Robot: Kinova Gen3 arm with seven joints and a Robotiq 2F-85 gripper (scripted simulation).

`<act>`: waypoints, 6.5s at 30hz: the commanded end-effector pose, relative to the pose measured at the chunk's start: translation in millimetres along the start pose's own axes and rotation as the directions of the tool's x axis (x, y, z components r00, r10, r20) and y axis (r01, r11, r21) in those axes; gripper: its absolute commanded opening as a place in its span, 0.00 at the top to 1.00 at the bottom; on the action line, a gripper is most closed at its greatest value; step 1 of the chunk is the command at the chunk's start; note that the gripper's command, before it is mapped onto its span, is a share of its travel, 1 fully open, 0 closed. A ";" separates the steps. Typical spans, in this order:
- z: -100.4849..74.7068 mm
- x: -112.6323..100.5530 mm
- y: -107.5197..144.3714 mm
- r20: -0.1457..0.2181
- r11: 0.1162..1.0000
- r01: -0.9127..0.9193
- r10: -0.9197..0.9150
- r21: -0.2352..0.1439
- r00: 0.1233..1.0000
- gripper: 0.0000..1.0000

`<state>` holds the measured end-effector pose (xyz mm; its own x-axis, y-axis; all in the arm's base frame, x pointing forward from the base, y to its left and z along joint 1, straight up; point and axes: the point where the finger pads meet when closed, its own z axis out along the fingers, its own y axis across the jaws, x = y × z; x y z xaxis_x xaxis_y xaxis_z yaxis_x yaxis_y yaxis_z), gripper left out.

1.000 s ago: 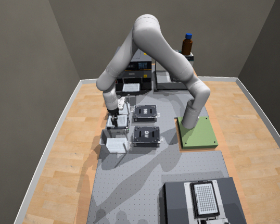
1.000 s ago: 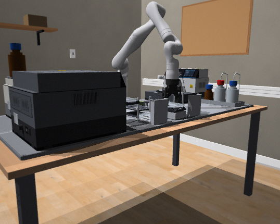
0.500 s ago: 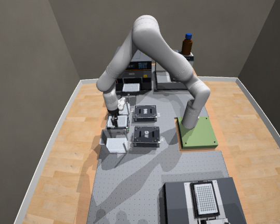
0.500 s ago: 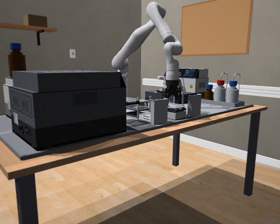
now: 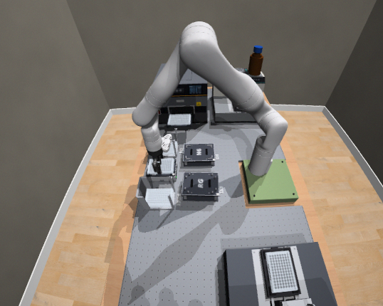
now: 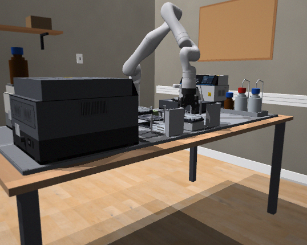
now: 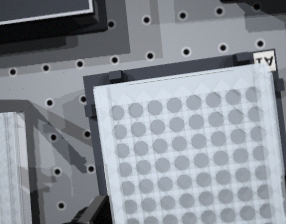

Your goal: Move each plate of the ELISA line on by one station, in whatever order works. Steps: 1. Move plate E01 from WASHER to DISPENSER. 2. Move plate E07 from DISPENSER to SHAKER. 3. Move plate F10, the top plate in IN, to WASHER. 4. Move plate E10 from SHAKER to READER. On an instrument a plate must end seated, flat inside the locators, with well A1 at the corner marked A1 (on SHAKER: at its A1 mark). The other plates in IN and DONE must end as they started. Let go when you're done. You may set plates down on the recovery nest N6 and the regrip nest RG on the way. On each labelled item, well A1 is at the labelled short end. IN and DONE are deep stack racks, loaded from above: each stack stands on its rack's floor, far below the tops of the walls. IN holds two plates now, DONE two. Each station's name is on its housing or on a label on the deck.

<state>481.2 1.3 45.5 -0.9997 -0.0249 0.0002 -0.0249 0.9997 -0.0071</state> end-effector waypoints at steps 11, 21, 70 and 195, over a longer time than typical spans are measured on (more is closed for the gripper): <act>0.9 -0.6 0.0 0.002 1.000 0.000 0.000 0.000 1.000 0.06; 0.9 -0.6 0.0 0.002 1.000 0.000 0.000 0.000 1.000 0.00; -44.3 -0.5 0.0 0.002 1.000 0.000 0.000 0.000 1.000 0.00; -145.7 67.4 59.2 0.001 0.970 -0.242 0.242 -0.001 0.970 0.00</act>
<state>416.4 56.1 190.1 -0.9760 0.2179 -0.0011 0.2179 0.9759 -0.0066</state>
